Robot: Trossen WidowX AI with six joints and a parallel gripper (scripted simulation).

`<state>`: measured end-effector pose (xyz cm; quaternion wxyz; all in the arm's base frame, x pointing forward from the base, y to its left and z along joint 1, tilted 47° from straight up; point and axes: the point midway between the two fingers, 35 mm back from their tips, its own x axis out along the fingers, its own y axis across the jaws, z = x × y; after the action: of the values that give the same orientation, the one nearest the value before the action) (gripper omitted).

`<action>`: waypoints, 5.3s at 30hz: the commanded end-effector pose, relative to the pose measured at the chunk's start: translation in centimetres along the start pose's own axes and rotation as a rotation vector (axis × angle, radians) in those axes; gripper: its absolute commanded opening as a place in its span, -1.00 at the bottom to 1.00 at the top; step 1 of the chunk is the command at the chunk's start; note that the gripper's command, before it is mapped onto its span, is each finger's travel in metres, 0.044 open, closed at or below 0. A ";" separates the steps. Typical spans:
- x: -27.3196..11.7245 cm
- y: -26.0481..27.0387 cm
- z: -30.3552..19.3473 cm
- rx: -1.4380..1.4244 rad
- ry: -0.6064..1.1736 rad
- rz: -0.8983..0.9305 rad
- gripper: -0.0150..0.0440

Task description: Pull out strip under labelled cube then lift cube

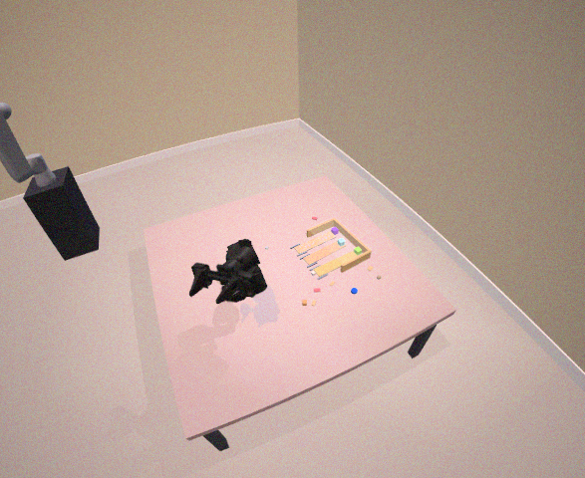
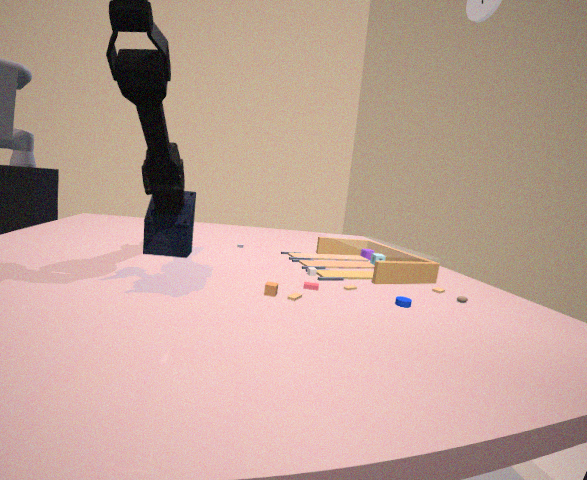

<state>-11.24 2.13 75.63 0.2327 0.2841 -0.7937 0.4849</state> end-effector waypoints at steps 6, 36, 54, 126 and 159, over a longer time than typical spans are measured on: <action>-1.3 0.5 -3.5 -0.005 0.111 -0.031 0.86; -38.6 4.2 -25.7 -0.037 1.382 -0.518 0.86; -66.7 6.8 -12.5 -0.383 2.207 -0.826 0.86; -83.0 12.9 34.1 -0.560 4.089 -1.696 -0.49; -84.1 14.0 39.3 -0.561 4.089 -1.694 -0.49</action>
<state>37.26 -8.86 -3.74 -0.6084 0.3072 -0.6911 0.2405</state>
